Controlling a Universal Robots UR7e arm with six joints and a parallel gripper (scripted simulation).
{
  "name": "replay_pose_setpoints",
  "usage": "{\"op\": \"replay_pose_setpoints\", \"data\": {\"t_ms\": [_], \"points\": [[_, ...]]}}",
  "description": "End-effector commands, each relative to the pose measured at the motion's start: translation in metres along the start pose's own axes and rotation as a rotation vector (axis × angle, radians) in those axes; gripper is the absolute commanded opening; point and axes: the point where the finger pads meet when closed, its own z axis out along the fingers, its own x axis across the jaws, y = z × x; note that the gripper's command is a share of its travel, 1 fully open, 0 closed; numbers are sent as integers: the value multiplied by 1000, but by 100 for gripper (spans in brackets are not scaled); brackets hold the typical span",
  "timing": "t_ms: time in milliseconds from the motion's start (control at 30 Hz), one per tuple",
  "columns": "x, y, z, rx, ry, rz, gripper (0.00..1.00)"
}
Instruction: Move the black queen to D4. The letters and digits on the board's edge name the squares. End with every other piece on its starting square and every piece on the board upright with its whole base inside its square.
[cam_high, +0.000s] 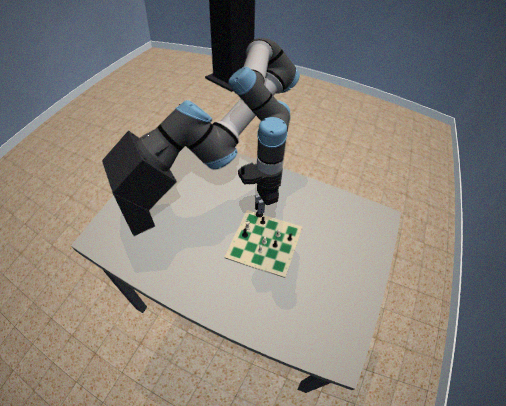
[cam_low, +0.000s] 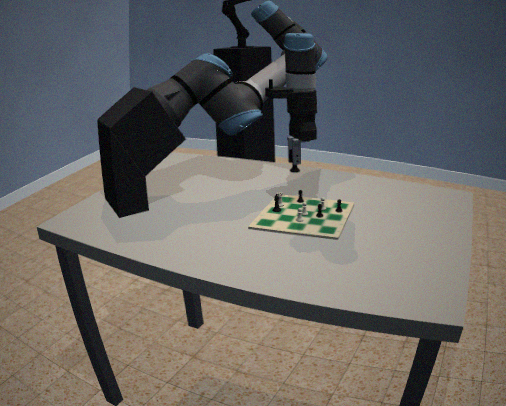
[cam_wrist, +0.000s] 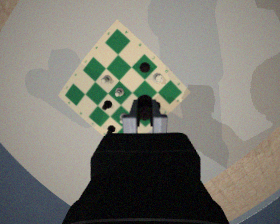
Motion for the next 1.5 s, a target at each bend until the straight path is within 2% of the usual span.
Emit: {"op": "replay_pose_setpoints", "data": {"t_ms": [0,967,1467], "points": [[0,0,3,0,0,0,0],[1,1,77,0,0,0,0],[1,1,91,0,0,0,0]]}}
